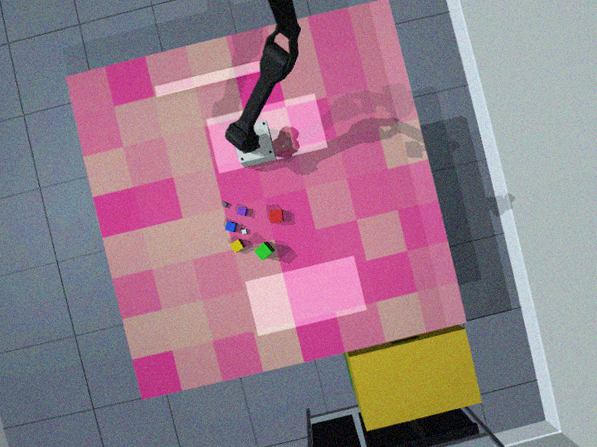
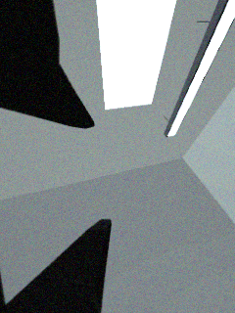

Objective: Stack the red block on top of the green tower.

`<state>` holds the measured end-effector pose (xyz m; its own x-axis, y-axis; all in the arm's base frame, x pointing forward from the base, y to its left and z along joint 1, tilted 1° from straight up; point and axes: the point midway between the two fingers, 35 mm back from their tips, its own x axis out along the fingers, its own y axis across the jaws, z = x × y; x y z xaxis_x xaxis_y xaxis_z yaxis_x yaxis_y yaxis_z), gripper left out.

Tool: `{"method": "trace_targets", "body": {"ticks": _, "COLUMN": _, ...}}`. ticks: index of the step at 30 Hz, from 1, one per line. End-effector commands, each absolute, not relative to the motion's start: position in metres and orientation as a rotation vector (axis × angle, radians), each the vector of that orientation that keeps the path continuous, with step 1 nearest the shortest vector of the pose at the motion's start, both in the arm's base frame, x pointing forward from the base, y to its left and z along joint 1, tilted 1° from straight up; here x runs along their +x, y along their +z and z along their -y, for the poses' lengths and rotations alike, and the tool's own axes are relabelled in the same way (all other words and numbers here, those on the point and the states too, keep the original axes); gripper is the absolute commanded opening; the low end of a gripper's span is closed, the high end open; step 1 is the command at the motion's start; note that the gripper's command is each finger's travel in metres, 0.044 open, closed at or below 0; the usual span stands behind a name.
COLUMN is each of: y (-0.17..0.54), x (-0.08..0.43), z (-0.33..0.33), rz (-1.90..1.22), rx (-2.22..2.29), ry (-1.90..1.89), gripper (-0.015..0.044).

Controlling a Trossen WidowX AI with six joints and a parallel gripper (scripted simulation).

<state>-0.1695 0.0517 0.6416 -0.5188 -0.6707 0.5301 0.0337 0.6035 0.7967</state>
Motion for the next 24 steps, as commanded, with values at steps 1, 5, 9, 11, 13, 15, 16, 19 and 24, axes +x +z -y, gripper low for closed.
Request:
{"method": "trace_targets", "body": {"ticks": 1, "y": 0.645, "x": -0.129, "z": 0.012, "rz": 1.679, "rx": 0.553, "ry": -1.077, "gripper": 0.044}}
{"method": "trace_targets", "body": {"ticks": 5, "y": 0.638, "x": -0.078, "z": 0.073, "rz": 1.417, "rx": 0.593, "ry": -1.139, "gripper": 0.044}}
{"method": "trace_targets", "body": {"ticks": 9, "y": 0.621, "x": -0.02, "z": 0.124, "rz": 1.146, "rx": 0.618, "ry": -1.169, "gripper": 0.044}}
{"method": "trace_targets", "body": {"ticks": 11, "y": 0.608, "x": 0.012, "z": 0.146, "rz": 1.007, "rx": 0.625, "ry": -1.172, "gripper": 0.044}}
{"method": "trace_targets", "body": {"ticks": 13, "y": 0.592, "x": 0.044, "z": 0.164, "rz": 0.867, "rx": 0.63, "ry": -1.166, "gripper": 0.044}}
{"method": "trace_targets", "body": {"ticks": 15, "y": 0.573, "x": 0.077, "z": 0.179, "rz": 0.727, "rx": 0.632, "ry": -1.152, "gripper": 0.044}}
{"method": "trace_targets", "body": {"ticks": 16, "y": 0.562, "x": 0.094, "z": 0.185, "rz": 0.656, "rx": 0.632, "ry": -1.142, "gripper": 0.044}}
{"method": "trace_targets", "body": {"ticks": 19, "y": 0.528, "x": 0.144, "z": 0.197, "rz": 0.443, "rx": 0.625, "ry": -1.102, "gripper": 0.044}}
{"method": "trace_targets", "body": {"ticks": 24, "y": 0.458, "x": 0.221, "z": 0.198, "rz": 0.088, "rx": 0.594, "ry": -1.004, "gripper": 0.044}}
